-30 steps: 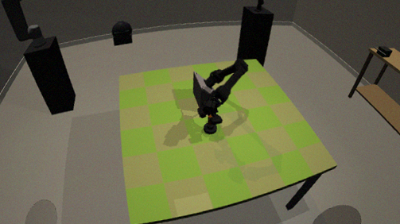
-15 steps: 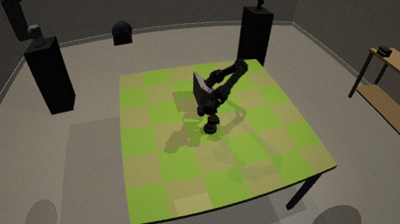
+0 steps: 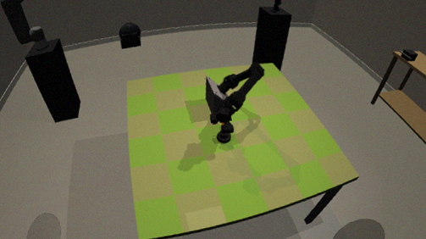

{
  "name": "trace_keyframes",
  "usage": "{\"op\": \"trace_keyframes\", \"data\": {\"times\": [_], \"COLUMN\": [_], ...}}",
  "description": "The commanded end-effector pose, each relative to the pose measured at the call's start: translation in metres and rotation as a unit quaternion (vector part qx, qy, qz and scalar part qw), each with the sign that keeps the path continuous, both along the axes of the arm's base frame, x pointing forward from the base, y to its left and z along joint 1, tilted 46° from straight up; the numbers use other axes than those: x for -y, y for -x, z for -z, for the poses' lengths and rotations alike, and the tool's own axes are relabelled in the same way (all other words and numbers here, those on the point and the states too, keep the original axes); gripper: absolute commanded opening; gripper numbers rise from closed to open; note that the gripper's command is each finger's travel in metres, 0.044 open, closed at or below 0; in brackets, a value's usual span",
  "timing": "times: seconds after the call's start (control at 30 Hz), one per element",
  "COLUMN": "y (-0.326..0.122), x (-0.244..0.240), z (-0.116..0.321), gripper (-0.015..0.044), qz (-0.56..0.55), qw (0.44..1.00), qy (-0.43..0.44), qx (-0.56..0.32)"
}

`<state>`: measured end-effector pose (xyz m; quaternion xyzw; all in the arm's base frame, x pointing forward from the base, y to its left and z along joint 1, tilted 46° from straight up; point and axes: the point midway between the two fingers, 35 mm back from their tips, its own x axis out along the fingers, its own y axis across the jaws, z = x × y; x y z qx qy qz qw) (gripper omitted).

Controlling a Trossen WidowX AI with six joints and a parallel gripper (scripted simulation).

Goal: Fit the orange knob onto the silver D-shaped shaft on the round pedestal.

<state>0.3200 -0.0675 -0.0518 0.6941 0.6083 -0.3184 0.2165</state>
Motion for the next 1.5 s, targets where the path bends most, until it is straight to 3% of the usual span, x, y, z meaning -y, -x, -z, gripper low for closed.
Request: {"op": "trace_keyframes", "data": {"times": [0.0, 0.2, 0.43, 1.47], "y": [-0.0006, -0.0007, -0.0001, 0.0004], "x": [0.0006, 0.0031, 0.0035, 0.0019], "z": [-0.0007, -0.0035, -0.0027, -0.0018], "gripper": [0.0000, 0.0000, 0.0000, 0.0000], "qz": [0.001, 0.004, 0.075, 0.075], "qw": [1.000, 1.000, 0.994, 0.994], "qy": [0.000, 0.000, -0.006, -0.006], "qx": [0.000, -0.003, -0.074, -0.074]}}
